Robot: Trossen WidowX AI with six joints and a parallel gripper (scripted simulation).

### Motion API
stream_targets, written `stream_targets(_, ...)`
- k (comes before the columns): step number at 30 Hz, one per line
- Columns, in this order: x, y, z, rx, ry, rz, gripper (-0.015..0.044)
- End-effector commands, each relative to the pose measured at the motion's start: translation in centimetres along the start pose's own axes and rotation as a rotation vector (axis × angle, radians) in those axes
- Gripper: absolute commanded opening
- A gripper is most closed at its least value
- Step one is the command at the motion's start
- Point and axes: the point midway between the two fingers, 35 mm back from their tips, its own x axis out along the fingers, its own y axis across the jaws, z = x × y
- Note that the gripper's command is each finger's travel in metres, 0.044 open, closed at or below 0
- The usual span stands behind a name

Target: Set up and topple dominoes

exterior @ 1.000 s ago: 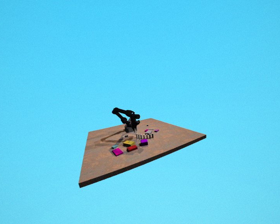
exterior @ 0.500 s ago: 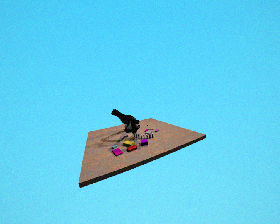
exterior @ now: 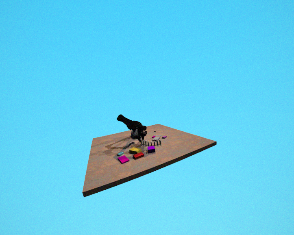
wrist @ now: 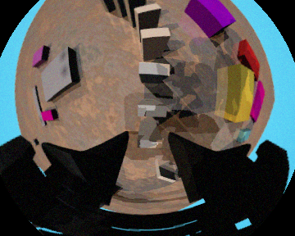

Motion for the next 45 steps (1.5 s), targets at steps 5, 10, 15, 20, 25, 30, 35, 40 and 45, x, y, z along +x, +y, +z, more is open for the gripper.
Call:
stream_targets(5, 0.0, 0.0, 0.0, -0.003, 0.001, -0.004, 0.0440)
stream_targets(10, -2.2, 0.0, 0.5, -0.003, -0.004, 0.002, 0.0440)
stream_targets(15, -10.5, 0.1, 0.5, -0.002, -0.005, 0.009, 0.0440)
stream_targets(20, -12.9, 0.1, 0.1, -0.001, -0.002, 0.006, 0.0440)
stream_targets(25, -12.0, -0.6, -1.1, -0.113, -0.003, 0.007, 0.0440)
stream_targets(30, -9.1, -2.2, -5.2, -0.484, -0.005, 0.007, 0.0440)
stream_targets(35, -6.2, -2.8, -9.7, -0.853, 0.002, 0.002, 0.0440)
stream_targets(40, -5.3, -2.7, -11.1, -0.964, 0.006, 0.000, 0.0440)
stream_targets(45, -5.3, -2.9, -10.9, -0.964, 0.006, 0.000, 0.0440)
